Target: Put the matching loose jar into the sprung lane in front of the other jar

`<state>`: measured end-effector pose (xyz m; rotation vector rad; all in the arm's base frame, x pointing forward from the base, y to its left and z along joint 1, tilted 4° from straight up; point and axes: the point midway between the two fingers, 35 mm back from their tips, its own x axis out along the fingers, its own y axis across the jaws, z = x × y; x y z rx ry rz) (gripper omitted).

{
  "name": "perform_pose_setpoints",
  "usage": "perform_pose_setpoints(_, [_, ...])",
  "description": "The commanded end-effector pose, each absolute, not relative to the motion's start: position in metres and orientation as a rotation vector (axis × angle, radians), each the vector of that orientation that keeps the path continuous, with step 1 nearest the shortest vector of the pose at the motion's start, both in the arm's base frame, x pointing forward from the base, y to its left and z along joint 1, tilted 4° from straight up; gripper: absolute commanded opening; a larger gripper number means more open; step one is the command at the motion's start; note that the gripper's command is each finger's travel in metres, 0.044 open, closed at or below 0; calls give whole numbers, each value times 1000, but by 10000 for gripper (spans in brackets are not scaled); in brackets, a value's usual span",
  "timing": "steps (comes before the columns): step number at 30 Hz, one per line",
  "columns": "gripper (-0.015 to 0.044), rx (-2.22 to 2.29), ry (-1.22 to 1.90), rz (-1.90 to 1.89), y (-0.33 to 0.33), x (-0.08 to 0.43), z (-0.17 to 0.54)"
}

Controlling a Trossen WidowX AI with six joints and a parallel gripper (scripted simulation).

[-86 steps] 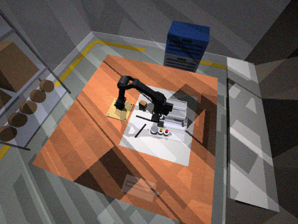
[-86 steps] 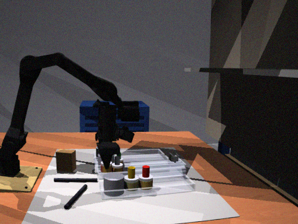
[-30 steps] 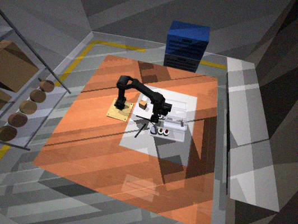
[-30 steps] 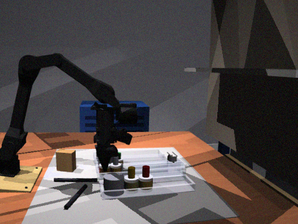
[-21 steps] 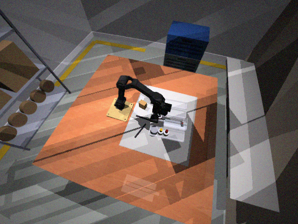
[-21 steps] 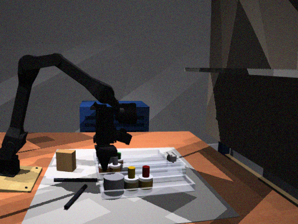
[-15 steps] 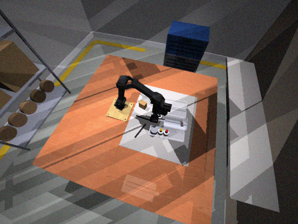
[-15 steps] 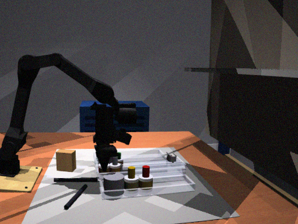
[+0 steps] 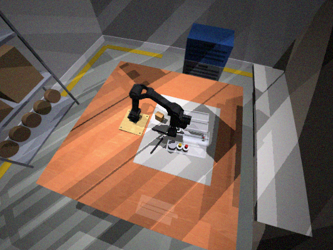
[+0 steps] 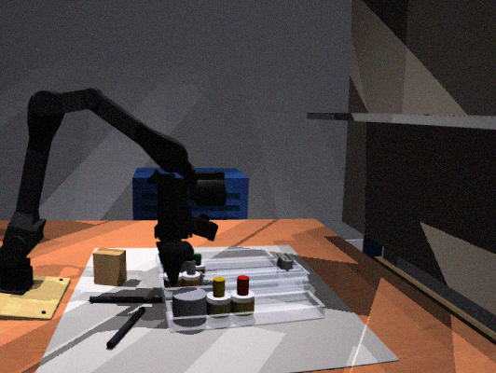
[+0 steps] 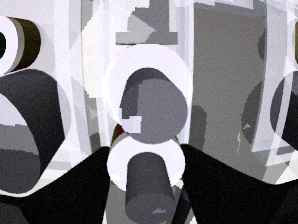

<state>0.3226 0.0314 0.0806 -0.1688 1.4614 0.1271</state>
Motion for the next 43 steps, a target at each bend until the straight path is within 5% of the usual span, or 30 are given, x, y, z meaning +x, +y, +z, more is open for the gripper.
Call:
perform_pose_setpoints(1, [0, -170, 1462, 126, 31, 322, 80])
perform_pose_setpoints(3, [0, -170, 1462, 126, 31, 322, 80])
perform_pose_setpoints(14, [275, -170, 1462, 126, 31, 323, 81])
perform_pose_setpoints(43, [275, -170, 1466, 126, 23, 280, 99])
